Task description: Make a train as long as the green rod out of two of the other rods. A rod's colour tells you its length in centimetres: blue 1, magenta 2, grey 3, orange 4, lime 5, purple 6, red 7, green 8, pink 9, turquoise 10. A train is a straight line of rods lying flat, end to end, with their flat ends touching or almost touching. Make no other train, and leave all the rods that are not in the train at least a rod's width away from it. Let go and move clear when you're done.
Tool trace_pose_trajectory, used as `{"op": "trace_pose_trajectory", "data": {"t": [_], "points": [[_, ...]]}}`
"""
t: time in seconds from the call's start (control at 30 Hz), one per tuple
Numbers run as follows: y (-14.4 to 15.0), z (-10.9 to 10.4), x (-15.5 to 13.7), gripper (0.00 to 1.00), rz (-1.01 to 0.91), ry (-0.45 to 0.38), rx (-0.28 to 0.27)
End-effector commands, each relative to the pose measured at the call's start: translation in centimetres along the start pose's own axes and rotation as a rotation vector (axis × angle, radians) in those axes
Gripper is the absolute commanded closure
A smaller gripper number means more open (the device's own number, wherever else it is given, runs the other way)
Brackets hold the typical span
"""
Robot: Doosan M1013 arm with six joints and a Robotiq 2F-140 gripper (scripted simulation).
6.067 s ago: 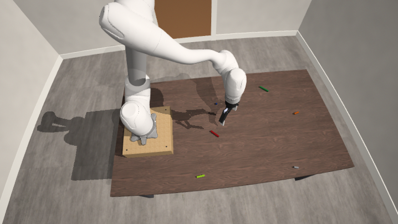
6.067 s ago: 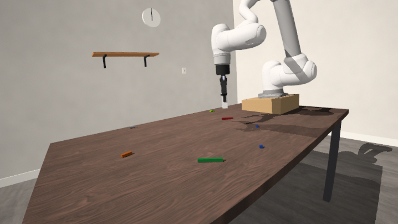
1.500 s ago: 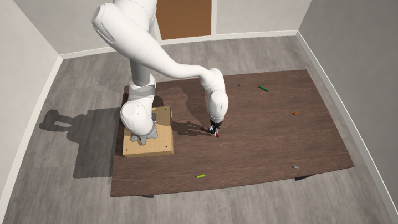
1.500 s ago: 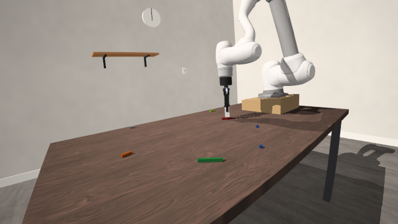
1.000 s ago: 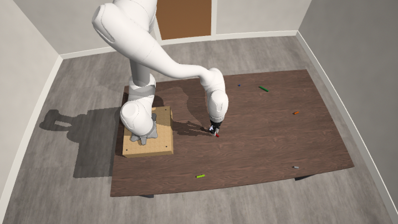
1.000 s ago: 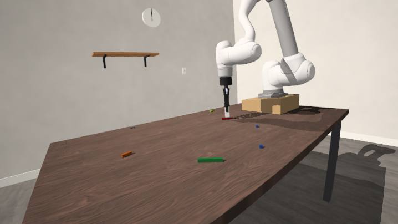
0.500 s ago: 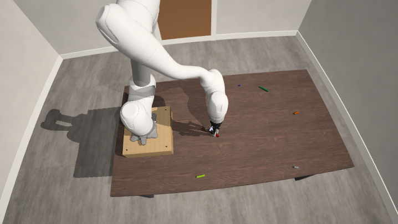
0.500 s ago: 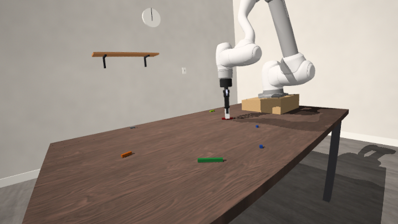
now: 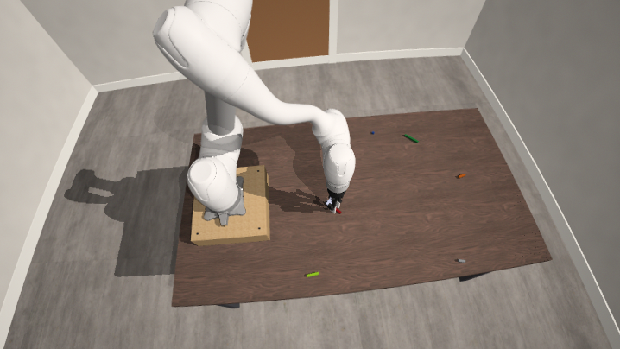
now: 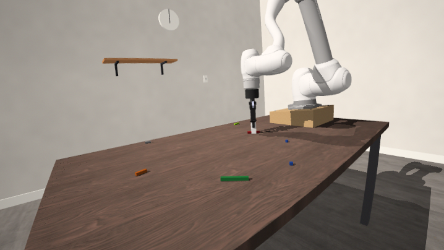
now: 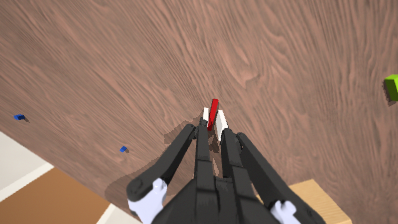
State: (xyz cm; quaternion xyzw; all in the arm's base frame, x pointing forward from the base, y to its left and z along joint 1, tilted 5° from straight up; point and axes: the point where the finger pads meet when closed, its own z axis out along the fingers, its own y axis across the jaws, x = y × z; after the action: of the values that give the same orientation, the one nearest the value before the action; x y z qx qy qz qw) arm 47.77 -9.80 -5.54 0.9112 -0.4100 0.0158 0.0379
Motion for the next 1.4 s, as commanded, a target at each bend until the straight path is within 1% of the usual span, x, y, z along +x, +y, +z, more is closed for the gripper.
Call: {"op": "trace_pose_trajectory", "data": {"t": [0.0, 1.07, 1.1, 1.37], "points": [[-0.01, -0.01, 0.0, 0.77, 0.0, 0.0, 0.0], [-0.01, -0.01, 0.0, 0.77, 0.0, 0.0, 0.0], [-0.01, -0.01, 0.0, 0.88, 0.0, 0.0, 0.0], [-0.01, -0.01, 0.0, 0.88, 0.0, 0.0, 0.0]]}}
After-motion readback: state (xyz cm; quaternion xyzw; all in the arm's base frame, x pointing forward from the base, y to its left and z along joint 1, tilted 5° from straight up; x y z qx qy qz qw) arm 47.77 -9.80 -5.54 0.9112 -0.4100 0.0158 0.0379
